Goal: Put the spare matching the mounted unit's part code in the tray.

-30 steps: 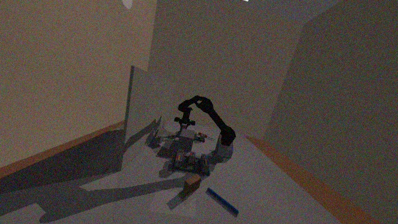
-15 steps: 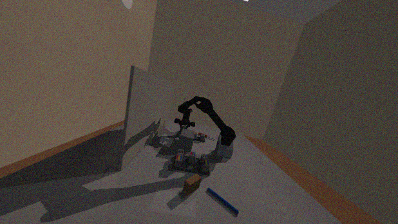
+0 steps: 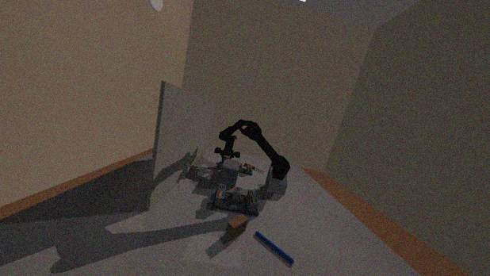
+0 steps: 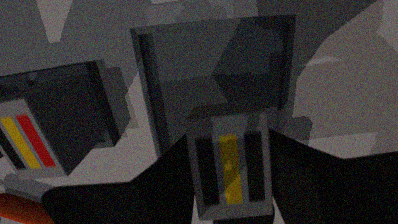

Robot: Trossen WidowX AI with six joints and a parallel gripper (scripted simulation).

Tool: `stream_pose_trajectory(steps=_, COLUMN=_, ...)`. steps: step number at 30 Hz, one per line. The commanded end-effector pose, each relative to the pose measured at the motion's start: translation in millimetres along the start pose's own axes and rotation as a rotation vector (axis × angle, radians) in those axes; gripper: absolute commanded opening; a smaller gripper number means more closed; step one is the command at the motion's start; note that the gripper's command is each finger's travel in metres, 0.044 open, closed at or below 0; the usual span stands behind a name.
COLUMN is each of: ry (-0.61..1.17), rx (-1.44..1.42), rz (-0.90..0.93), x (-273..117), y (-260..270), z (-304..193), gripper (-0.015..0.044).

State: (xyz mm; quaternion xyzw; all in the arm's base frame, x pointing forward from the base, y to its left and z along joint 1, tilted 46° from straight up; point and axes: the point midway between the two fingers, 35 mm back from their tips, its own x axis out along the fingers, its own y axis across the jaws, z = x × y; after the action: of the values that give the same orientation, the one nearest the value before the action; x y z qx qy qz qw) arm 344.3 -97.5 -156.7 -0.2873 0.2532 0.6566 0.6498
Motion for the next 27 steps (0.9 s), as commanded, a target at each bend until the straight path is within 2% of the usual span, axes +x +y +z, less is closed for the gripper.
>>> stream_pose_trajectory(steps=1, ry=-0.007, rx=0.007, rz=0.004, x=4.8, y=2.7, z=1.2, gripper=0.0)
stream_pose_trajectory(steps=3, ry=-0.007, rx=0.007, rz=0.004, x=4.9, y=2.8, z=1.2, gripper=0.0)
stream_pose_trajectory(steps=20, ry=-0.001, rx=0.0, rz=0.001, x=-1.0, y=0.1, z=0.1, gripper=0.044)
stream_pose_trajectory(steps=27, ry=-0.002, rx=0.008, rz=0.005, x=-102.9, y=2.0, z=-0.6, gripper=0.044)
